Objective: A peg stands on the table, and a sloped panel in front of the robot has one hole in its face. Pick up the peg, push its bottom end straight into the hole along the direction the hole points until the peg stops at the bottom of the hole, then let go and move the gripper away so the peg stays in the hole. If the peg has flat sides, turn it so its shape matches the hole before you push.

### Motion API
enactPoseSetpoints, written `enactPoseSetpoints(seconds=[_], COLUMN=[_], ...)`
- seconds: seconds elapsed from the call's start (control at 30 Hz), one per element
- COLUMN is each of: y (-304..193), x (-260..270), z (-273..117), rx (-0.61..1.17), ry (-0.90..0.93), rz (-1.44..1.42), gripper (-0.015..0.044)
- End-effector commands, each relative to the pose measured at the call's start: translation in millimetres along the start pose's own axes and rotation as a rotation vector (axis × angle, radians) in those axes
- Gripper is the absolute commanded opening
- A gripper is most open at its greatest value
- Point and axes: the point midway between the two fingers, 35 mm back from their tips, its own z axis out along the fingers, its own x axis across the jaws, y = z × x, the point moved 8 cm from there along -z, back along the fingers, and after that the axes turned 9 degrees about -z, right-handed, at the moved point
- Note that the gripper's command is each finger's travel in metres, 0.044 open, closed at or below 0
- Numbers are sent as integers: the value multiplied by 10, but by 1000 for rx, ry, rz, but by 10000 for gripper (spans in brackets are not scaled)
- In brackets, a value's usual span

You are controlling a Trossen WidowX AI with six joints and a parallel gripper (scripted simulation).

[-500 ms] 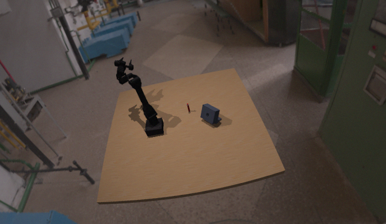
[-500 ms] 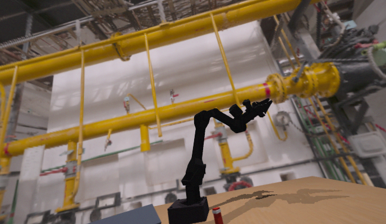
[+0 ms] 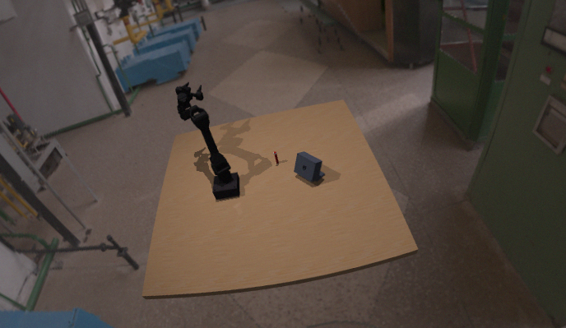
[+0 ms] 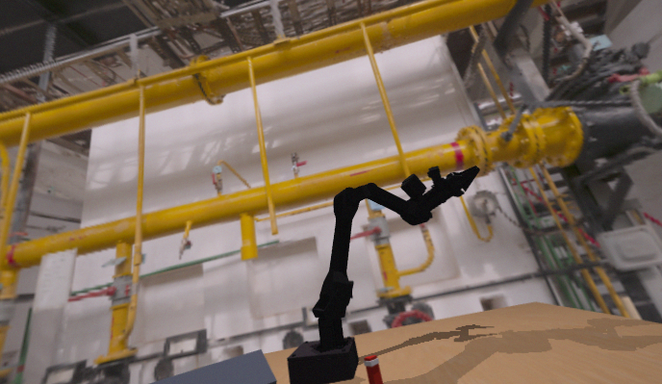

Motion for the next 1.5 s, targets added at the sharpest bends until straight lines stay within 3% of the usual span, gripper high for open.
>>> enactPoseSetpoints(seconds=[0.0,0.8,1.47], y=[-60,-461,-708], x=[-134,-1092,-2069], z=[146,840,1153], rx=[13,162,356], ry=[-9,-118,-237], rz=[-35,-206,-241], gripper=[440,440,440])
